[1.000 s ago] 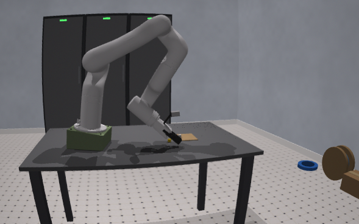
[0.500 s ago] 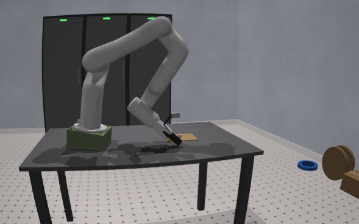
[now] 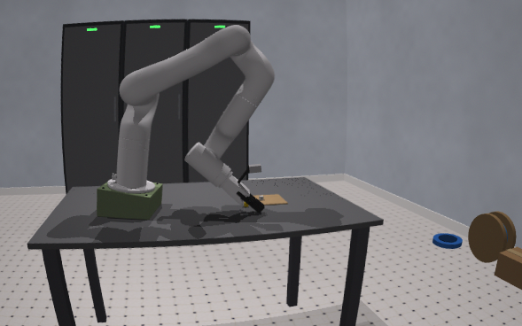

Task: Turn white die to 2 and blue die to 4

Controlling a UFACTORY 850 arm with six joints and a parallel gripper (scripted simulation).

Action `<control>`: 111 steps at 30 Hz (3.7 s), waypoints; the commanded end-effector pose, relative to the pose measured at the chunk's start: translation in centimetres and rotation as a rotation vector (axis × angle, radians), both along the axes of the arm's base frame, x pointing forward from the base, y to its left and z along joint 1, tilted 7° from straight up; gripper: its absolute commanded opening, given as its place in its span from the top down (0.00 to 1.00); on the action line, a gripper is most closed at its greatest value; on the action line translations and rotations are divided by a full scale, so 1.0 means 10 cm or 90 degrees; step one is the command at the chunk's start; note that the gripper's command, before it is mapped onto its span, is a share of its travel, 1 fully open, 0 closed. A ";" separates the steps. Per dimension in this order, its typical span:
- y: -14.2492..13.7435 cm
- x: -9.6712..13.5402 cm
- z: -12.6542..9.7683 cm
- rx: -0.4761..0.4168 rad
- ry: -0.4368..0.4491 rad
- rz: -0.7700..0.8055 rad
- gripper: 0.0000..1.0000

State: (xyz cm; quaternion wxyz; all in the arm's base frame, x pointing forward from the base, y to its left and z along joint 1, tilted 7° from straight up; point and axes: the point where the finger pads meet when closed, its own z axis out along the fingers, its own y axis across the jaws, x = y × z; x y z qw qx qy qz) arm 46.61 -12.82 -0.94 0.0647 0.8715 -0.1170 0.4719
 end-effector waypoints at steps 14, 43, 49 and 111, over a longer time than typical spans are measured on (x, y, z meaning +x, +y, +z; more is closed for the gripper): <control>0.00 0.00 0.00 0.000 -0.001 0.000 0.89; 0.00 0.00 0.00 0.000 -0.001 0.000 0.73; 0.00 0.00 0.00 0.000 -0.001 0.000 0.69; 0.11 -0.39 0.27 0.000 -0.001 0.000 0.69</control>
